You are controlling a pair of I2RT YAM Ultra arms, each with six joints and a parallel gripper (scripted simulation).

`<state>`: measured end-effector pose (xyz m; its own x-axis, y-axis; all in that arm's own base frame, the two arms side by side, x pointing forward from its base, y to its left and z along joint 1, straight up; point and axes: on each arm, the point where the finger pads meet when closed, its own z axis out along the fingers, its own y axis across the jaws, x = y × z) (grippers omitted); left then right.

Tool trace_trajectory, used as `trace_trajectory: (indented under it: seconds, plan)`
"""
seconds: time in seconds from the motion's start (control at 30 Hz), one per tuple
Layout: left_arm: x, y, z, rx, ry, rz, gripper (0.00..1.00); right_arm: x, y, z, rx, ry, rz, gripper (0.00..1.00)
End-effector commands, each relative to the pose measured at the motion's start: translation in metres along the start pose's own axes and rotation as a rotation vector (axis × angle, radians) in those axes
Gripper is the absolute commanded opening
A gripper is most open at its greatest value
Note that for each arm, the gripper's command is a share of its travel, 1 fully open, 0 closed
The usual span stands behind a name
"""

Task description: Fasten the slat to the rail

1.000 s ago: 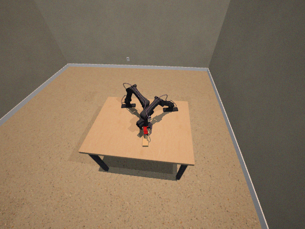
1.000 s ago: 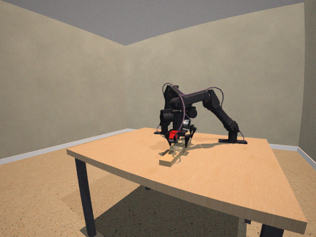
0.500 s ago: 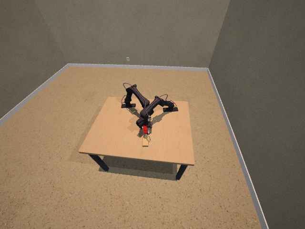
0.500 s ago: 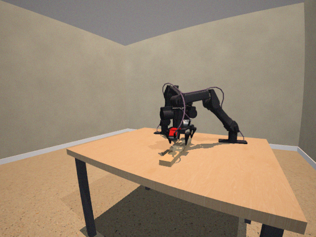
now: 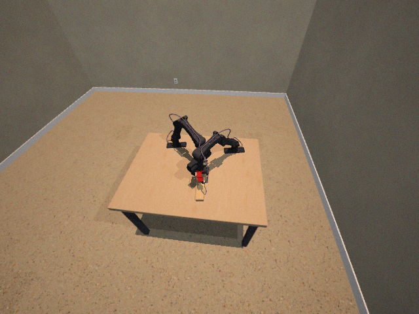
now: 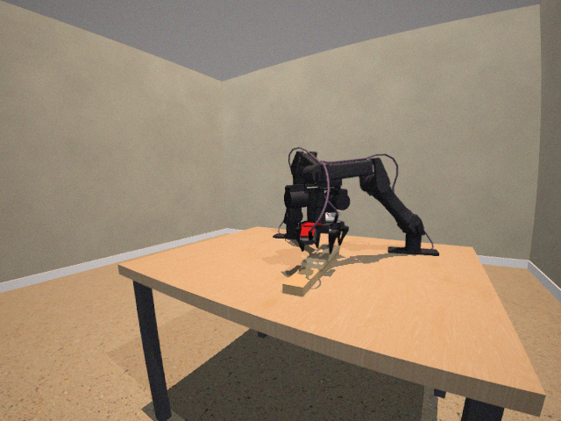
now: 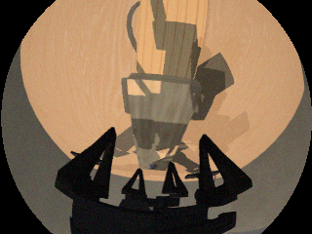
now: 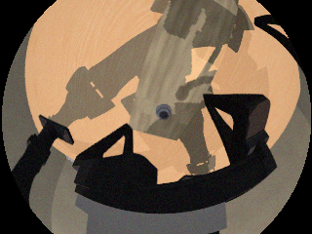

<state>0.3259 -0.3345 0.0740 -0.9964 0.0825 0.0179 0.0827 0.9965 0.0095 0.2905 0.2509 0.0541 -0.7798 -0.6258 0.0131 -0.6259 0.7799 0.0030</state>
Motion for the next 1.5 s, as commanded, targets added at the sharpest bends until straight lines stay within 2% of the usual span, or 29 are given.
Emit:
trace_trajectory:
  seconds: [0.0, 0.67, 0.8, 1.23, 1.47]
  plan:
    - [-0.001, -0.001, -0.025, 0.018, -0.038, 0.0, 1.0, -0.002, 0.0, -0.004, 0.0, -0.014, 0.0, 1.0]
    - [-0.001, -0.001, -0.019, 0.019, -0.029, 0.0, 1.0, -0.002, 0.0, -0.004, 0.0, -0.014, 0.0, 1.0]
    - [-0.01, 0.002, -0.027, 0.037, -0.064, 0.0, 1.0, -0.002, 0.0, -0.004, 0.0, -0.014, 0.0, 1.0]
    - [-0.069, 0.056, -0.091, 0.201, -0.332, -0.016, 1.0, -0.002, 0.0, -0.004, 0.0, -0.014, 0.0, 1.0]
    - [-0.086, 0.083, -0.118, 0.239, -0.453, -0.023, 1.0, -0.002, 0.0, -0.004, 0.0, -0.014, 0.0, 1.0]
